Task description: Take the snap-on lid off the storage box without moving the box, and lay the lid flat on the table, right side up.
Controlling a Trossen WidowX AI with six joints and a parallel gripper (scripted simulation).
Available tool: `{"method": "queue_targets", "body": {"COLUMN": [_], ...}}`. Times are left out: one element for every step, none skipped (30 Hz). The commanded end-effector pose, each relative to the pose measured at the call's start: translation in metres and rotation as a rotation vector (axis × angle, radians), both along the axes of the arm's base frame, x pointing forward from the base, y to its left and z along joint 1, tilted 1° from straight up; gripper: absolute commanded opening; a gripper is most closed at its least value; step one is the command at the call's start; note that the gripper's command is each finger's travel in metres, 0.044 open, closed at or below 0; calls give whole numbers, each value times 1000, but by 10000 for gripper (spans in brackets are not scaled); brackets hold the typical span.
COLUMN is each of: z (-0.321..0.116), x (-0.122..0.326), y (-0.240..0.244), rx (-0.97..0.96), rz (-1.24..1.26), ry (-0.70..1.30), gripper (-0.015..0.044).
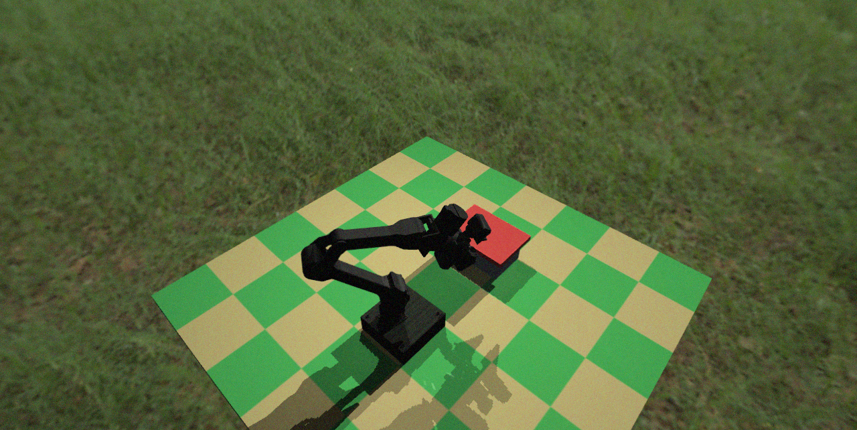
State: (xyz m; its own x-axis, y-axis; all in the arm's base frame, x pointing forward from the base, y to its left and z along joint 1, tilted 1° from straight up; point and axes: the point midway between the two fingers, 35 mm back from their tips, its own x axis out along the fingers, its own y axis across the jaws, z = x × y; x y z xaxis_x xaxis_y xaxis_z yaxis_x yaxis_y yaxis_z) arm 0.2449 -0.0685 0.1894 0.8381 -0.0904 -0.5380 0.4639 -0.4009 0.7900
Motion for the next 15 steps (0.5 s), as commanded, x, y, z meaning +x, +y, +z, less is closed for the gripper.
{"method": "queue_targets", "body": {"z": [-7, -8, -10, -13, -16, -18, -21, -23, -24, -25, -25, -25, -25, -24, -24], "x": [10, 12, 14, 17, 19, 21, 23, 24, 24, 24, 24, 24, 24, 24, 23], "y": [20, 24, 31, 40, 49, 58, 68, 75, 80, 81, 81, 81, 81, 80, 80], "rx": [-72, -85, -107, -135, -165, -195, -225, -250, -264, -269, -269, -269, -269, -259, -249], "rz": [113, 135, 170, 216, 262, 309, 356, 392, 414, 421, 421, 421, 421, 415, 409], "ry": [39, 45, 55, 67, 78, 88, 98, 104, 108, 109, 109, 109, 109, 107, 105], "gripper": [235, 235, 235, 235, 235, 235, 235, 235, 235, 235, 235, 235, 235, 235, 235]}}
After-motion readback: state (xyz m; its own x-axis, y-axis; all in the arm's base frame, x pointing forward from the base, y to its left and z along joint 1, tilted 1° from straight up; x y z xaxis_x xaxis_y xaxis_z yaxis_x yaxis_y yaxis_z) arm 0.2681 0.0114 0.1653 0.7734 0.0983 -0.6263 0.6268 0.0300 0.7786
